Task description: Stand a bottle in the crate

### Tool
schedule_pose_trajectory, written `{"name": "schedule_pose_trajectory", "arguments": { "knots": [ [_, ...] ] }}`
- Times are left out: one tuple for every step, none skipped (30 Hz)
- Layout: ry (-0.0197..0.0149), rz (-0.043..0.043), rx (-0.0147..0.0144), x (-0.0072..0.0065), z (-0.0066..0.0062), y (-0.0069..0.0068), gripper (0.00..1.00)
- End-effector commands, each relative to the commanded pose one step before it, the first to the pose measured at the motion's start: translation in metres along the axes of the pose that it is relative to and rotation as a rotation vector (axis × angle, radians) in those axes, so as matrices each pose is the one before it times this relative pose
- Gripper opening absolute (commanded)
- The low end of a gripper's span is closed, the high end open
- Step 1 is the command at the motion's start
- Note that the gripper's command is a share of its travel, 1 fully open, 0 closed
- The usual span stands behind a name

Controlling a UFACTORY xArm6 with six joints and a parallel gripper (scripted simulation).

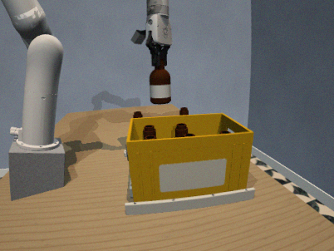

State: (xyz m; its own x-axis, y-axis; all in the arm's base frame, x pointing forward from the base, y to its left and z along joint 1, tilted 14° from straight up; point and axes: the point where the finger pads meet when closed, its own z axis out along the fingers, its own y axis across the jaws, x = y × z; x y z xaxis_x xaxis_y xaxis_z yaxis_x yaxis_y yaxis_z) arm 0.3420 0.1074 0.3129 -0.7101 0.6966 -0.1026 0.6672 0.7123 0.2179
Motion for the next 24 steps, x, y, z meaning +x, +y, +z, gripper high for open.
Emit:
{"name": "schedule_pose_trajectory", "arguments": {
  "knots": [
    [-0.00214,-0.00007,-0.00381,-0.00078,-0.00159,0.00087,0.0],
    [0.0,0.0,0.0,-0.00011,0.0,-0.00004,0.0],
    [0.0,0.0,0.0,-0.00013,0.0,-0.00005,0.0],
    [0.0,0.0,0.0,-0.00015,0.0,-0.00005,0.0],
    [0.0,0.0,0.0,0.0,0.0,0.0,0.0],
    [0.0,0.0,0.0,0.0,0.0,0.0,0.0],
    [0.0,0.0,0.0,-0.00017,0.0,-0.00006,0.0],
    [0.0,0.0,0.0,-0.00019,0.0,-0.00007,0.0],
    [0.0,0.0,0.0,-0.00021,0.0,-0.00008,0.0],
    [0.0,0.0,0.0,-0.00024,0.0,-0.00009,0.0],
    [0.0,0.0,0.0,-0.00026,0.0,-0.0001,0.0],
    [0.0,0.0,0.0,-0.00029,0.0,-0.00011,0.0],
    [0.0,0.0,0.0,-0.00031,0.0,-0.00012,0.0],
    [0.0,0.0,0.0,-0.00034,0.0,-0.00013,0.0],
    [0.0,0.0,0.0,-0.00037,0.0,-0.00014,0.0],
    [0.0,0.0,0.0,-0.00039,0.0,-0.00015,0.0],
    [0.0,0.0,0.0,-0.00042,0.0,-0.00016,0.0],
    [0.0,0.0,0.0,-0.00045,0.0,-0.00017,0.0],
    [0.0,0.0,0.0,-0.00048,0.0,-0.00018,0.0],
    [0.0,0.0,0.0,-0.00051,0.0,-0.00019,0.0],
    [0.0,0.0,0.0,-0.00055,0.0,-0.0002,0.0],
    [0.0,0.0,0.0,0.0,0.0,0.0,0.0],
    [0.0,0.0,0.0,0.0,0.0,0.0,0.0],
    [0.0,0.0,0.0,-0.00058,0.0,-0.00021,0.0]
  ]
}}
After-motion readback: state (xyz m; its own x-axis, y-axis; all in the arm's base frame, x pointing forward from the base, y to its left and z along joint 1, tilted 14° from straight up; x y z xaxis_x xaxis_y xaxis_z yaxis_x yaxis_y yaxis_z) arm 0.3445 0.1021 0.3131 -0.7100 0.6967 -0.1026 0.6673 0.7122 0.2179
